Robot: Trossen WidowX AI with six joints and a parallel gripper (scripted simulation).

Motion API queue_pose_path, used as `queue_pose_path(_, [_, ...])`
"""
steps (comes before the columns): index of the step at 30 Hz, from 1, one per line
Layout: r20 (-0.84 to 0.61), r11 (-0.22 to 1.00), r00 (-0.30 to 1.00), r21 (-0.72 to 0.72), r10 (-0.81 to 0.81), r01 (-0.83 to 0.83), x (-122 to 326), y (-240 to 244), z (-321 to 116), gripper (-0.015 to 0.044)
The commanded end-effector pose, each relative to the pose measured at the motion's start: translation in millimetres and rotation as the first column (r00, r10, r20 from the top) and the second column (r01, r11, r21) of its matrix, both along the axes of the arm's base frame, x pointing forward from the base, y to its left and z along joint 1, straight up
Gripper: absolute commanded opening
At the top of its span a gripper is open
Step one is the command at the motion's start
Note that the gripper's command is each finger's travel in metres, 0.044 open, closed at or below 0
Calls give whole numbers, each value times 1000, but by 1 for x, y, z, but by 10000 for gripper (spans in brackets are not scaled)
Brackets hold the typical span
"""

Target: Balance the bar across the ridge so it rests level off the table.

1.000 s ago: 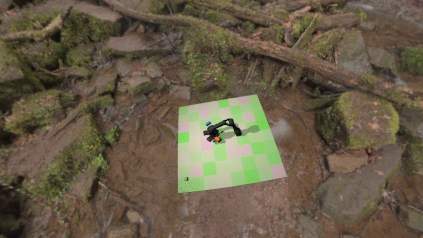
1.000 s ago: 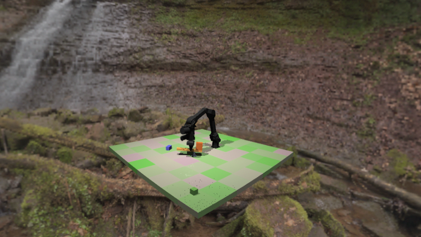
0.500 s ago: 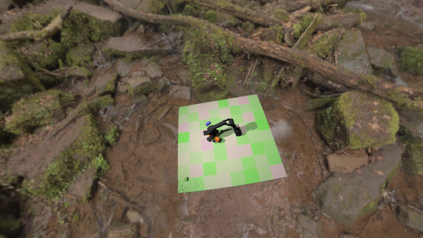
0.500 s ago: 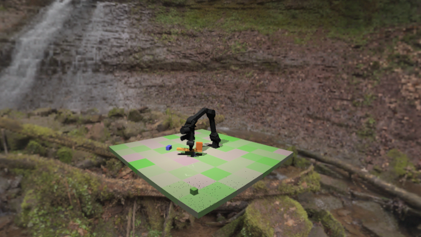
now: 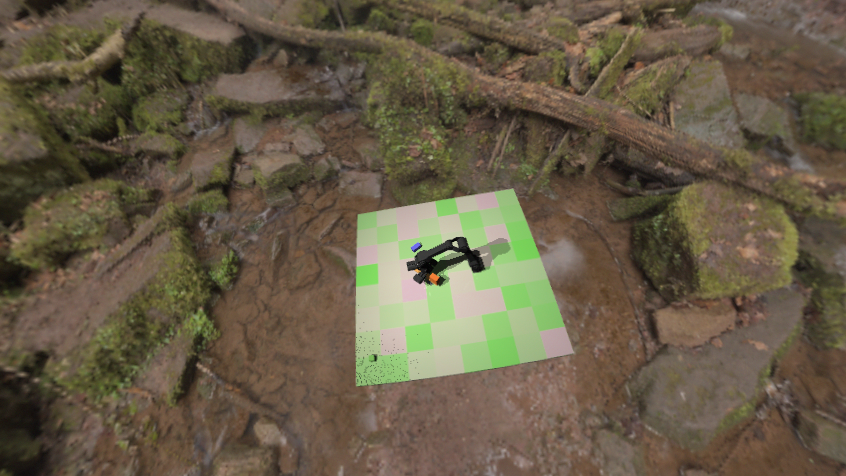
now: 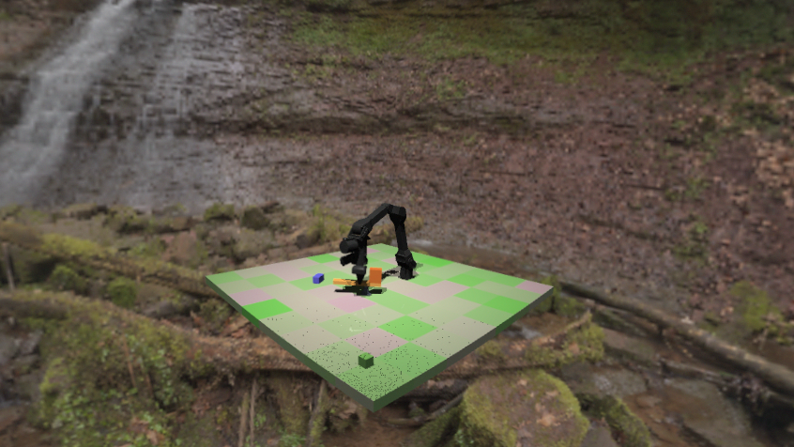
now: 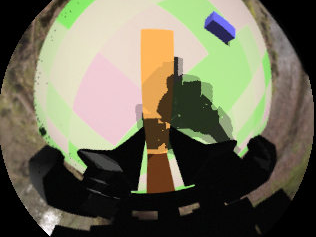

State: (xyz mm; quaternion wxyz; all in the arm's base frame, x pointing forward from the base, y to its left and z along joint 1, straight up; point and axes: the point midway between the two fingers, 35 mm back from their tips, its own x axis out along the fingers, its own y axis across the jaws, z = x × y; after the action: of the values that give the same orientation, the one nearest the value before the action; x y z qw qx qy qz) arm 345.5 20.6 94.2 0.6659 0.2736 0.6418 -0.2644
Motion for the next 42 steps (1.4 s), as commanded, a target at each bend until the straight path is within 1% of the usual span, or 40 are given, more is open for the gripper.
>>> queue_pose_path(1, [-1,1000,1000,3,2,-2,0,1,-3,0])
queue_pose_path(42, [2,1000,1000,0,-1,1,1,0,0,0])
